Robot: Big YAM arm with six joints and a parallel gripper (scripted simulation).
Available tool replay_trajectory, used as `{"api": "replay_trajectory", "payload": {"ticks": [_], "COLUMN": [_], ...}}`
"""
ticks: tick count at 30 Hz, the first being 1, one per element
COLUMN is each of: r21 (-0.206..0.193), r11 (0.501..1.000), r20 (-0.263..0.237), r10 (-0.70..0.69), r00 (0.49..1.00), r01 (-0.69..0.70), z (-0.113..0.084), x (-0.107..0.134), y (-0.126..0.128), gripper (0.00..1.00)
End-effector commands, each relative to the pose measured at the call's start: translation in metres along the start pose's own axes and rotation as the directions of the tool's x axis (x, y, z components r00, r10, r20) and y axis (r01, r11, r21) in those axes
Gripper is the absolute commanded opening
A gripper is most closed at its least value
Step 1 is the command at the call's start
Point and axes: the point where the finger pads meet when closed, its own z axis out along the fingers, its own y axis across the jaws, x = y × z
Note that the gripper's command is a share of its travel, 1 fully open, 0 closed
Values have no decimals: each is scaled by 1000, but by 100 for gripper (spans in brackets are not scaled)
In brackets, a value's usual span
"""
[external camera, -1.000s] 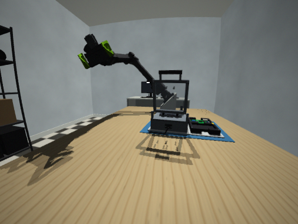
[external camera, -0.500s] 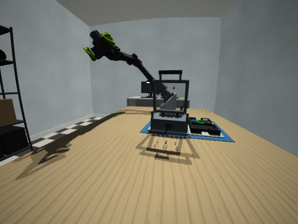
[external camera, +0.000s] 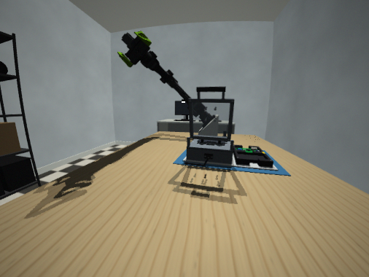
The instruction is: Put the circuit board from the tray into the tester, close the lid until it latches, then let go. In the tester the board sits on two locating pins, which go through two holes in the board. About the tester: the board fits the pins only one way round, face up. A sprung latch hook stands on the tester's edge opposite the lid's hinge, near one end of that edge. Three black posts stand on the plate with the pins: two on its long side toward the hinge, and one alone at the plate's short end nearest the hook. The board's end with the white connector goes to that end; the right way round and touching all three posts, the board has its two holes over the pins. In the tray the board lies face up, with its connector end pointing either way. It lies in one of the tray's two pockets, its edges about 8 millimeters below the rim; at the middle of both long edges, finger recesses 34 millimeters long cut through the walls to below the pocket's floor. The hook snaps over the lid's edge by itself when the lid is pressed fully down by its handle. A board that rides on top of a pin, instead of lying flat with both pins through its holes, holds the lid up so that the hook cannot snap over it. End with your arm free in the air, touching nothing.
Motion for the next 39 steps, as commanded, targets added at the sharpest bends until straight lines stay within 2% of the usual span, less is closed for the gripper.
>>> {"api": "replay_trajectory", "payload": {"ticks": [1, 4, 6, 7, 12, 17, 21, 23, 24, 27, 31, 35, 38, 39], "r21": [-51, -81, -81, -118, -182, -278, -364, -364, -431, -486, -574, -663, -729, -729], "r11": [999, 995, 995, 987, 967, 926, 878, 878, 833, 792, 715, 624, 545, 545], "r20": [-94, -199, -199, -299, -417, -535, -601, -601, -631, -645, -645, -620, -584, -584], "r10": [-16, -76, -76, -139, -238, -370, -477, -477, -552, -611, -695, -767, -811, -811], "r00": [995, 977, 977, 944, 877, 759, 641, 641, 544, 460, 318, 163, 39, 39], "r01": [12, 61, 61, 108, 176, 255, 312, 312, 346, 370, 398, 413, 414, 414], "z": [26, 42, 42, 52, 61, 62, 55, 55, 47, 39, 24, 6, -9, -9], "x": [20, 51, 51, 83, 126, 180, 221, 221, 249, 271, 304, 334, 356, 356], "y": [34, 57, 57, 81, 113, 152, 180, 180, 199, 213, 233, 251, 262, 262], "gripper": [100, 100, 100, 100, 100, 100, 100, 100, 100, 100, 100, 100, 100, 100]}}
